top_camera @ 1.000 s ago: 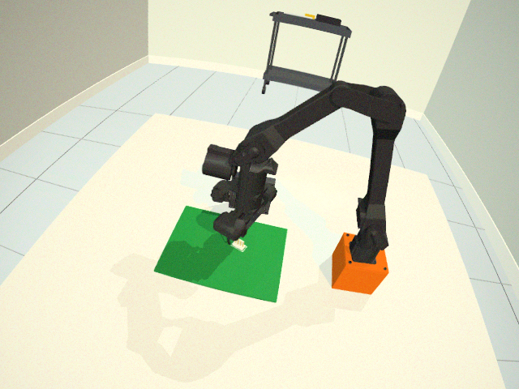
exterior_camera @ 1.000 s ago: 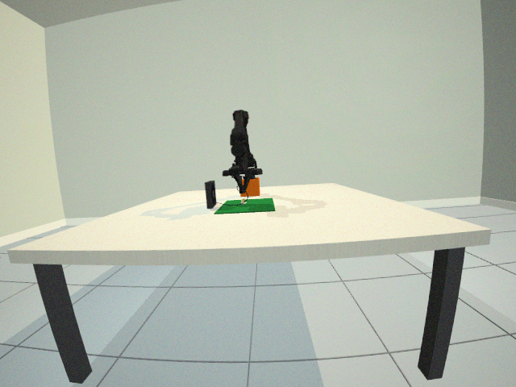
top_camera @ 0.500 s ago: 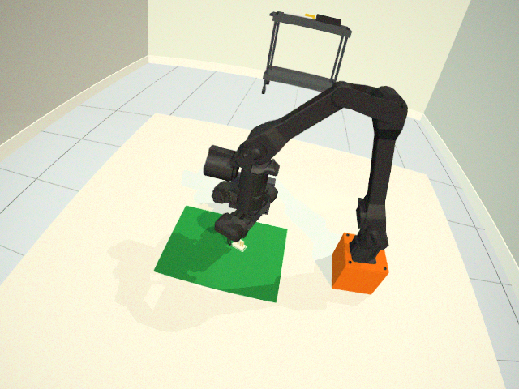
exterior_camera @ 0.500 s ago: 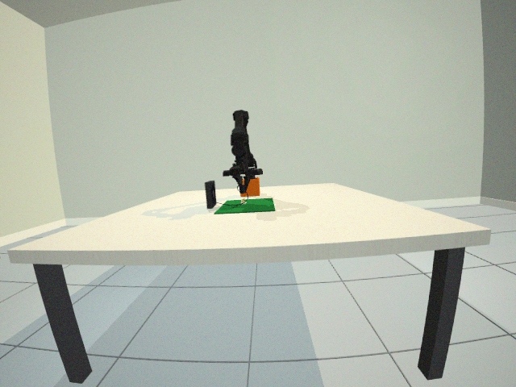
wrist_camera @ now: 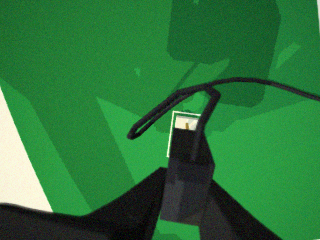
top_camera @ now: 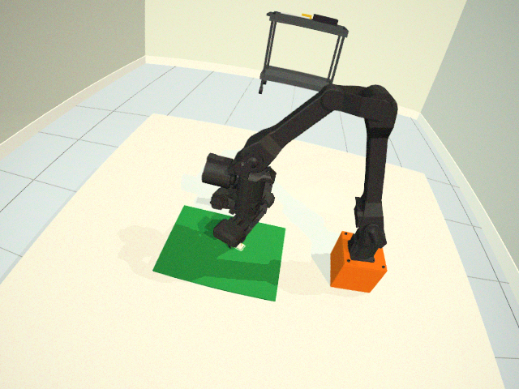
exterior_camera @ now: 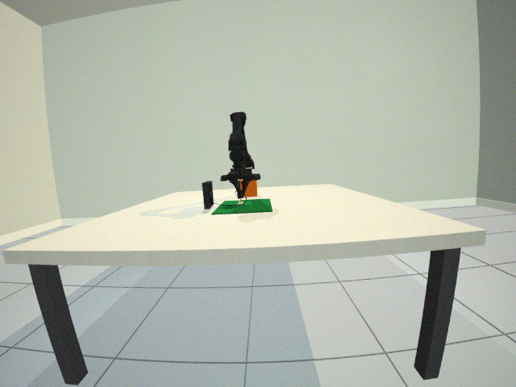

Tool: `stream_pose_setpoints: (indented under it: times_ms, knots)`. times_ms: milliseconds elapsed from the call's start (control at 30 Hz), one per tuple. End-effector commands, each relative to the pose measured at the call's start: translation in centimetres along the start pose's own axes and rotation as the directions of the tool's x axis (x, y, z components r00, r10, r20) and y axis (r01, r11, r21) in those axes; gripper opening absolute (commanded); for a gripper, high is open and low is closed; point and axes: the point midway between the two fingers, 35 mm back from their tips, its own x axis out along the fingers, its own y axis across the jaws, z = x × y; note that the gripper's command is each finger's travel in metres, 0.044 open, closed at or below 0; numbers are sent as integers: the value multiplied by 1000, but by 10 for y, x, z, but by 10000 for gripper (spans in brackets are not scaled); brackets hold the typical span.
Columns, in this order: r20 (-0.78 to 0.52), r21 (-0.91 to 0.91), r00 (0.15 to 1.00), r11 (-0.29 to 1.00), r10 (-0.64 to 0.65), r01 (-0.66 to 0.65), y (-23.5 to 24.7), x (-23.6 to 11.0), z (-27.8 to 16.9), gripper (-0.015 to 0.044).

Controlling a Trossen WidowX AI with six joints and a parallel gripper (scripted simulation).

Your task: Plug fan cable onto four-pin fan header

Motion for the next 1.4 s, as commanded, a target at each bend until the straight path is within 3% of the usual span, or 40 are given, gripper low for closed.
stream_pose_setpoints:
  times_ms: [0,1367]
  knots:
    - [-5,-4,1000,1000,3,-3,0,1,-2,0]
    - [-5,-9,1000,1000,3,-3,0,8,-1,0]
